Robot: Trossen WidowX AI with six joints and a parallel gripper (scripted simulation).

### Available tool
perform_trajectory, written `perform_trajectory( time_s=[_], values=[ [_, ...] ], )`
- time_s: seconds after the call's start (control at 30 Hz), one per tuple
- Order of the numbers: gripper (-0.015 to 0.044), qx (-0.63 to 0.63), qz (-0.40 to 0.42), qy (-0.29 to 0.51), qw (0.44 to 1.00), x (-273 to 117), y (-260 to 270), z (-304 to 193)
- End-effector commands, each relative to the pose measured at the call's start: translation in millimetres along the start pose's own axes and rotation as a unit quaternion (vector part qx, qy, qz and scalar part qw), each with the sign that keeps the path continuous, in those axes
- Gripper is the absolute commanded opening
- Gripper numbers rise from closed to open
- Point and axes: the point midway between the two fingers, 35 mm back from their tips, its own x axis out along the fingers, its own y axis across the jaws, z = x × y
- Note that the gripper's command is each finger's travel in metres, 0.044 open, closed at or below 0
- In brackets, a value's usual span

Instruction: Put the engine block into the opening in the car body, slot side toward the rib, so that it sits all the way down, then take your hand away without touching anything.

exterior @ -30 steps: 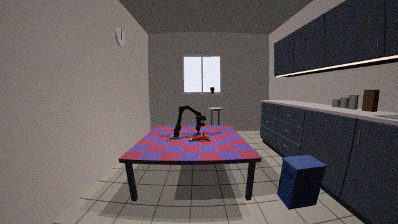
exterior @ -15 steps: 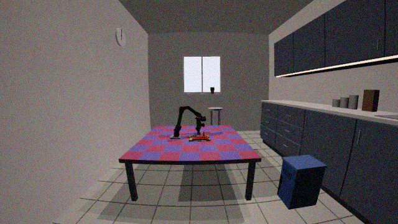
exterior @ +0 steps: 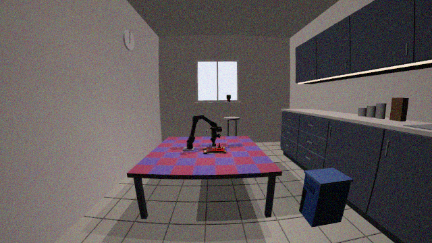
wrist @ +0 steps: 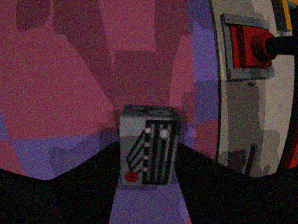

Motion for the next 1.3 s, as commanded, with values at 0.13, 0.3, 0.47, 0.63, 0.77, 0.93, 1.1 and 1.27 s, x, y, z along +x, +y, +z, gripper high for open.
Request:
perform_trajectory(
  time_s=[0.13,0.3,0.47,0.63,0.77,0.93,1.1,1.27],
  values=[
    [0.0000,-0.004,-0.003,0.000,1.000,-22,0,3],
    [0.0000,-0.003,-0.002,0.000,1.000,-38,2,5],
    [0.0000,-0.003,-0.002,-0.001,1.000,-54,2,6],
    [0.0000,-0.002,-0.001,-0.001,1.000,-70,2,6],
    [0.0000,-0.001,-0.001,-0.002,1.000,-83,2,5],
    [0.0000,0.000,0.000,-0.002,1.000,-99,2,3],
    [0.0000,0.000,0.000,-0.002,1.000,-115,0,1],
    [0.0000,0.001,0.000,-0.003,1.000,-120,0,0]
  ],
)
